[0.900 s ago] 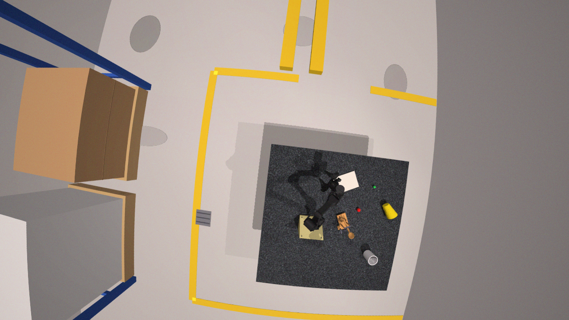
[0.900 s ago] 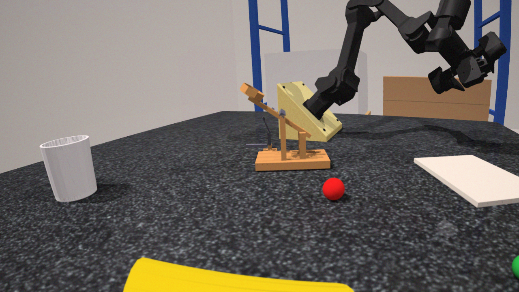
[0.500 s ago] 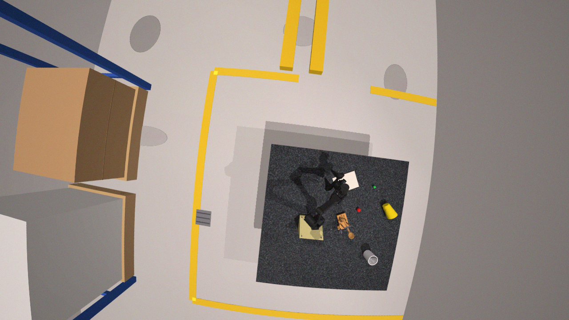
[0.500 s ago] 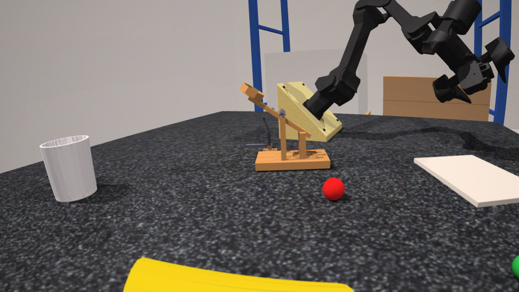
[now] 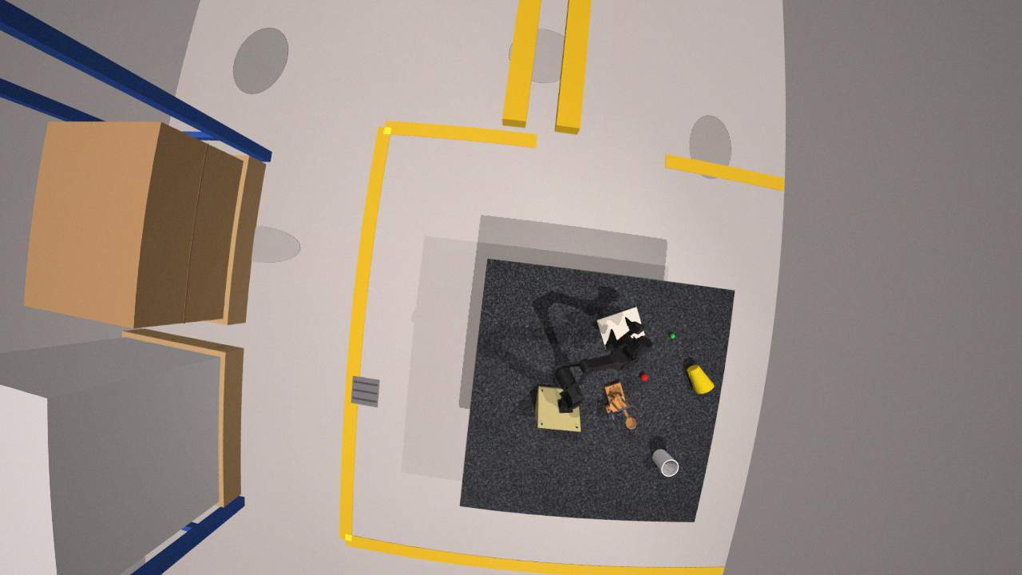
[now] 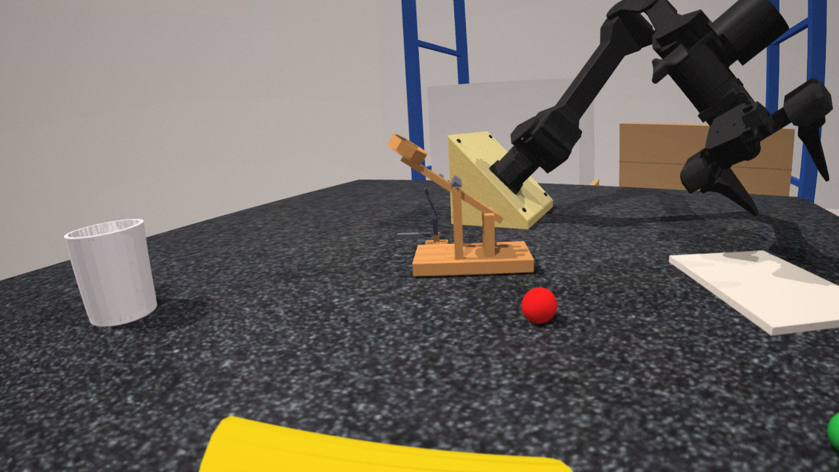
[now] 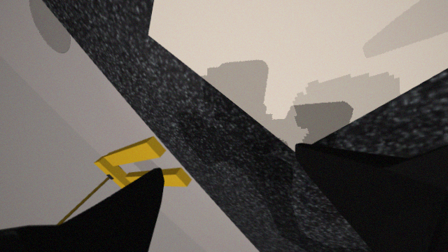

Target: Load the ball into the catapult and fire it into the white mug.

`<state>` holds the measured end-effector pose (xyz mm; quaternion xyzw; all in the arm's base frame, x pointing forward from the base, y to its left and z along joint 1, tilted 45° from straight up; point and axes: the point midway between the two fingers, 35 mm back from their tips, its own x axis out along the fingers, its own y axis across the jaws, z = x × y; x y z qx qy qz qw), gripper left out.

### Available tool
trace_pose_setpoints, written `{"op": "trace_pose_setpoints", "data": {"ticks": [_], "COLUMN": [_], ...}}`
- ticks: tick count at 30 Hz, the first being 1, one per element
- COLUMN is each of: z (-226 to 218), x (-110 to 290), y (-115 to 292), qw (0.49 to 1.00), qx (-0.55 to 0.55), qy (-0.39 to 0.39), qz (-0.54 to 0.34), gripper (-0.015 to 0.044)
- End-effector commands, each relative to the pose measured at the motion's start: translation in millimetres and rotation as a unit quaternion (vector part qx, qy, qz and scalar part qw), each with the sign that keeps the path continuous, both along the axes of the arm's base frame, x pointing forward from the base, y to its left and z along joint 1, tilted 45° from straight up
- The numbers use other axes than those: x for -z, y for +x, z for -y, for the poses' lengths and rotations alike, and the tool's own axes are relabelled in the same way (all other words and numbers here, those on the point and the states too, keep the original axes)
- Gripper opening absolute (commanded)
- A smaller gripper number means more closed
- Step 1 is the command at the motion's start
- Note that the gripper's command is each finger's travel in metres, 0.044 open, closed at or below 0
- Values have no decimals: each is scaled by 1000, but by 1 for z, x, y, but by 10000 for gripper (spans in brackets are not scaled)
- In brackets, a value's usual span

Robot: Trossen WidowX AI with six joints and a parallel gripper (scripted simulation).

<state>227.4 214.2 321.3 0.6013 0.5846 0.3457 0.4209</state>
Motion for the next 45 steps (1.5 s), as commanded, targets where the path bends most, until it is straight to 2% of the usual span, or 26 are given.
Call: {"op": "trace_pose_setpoints", "data": {"ticks": [1,10,19,27,35,43,45], "z": [23,87,166,240,304,313,313], "x": [20,75,139,192,227,231,231], "y": [39,96,116,99,49,37,37], "qw": [997,975,937,899,874,872,872], "qx": [70,182,244,249,199,185,185], "qy": [-36,-124,-217,-282,-293,-286,-286], "qz": [-5,-40,-123,-223,-334,-352,-352], "gripper": [440,440,440,440,440,440,387]}}
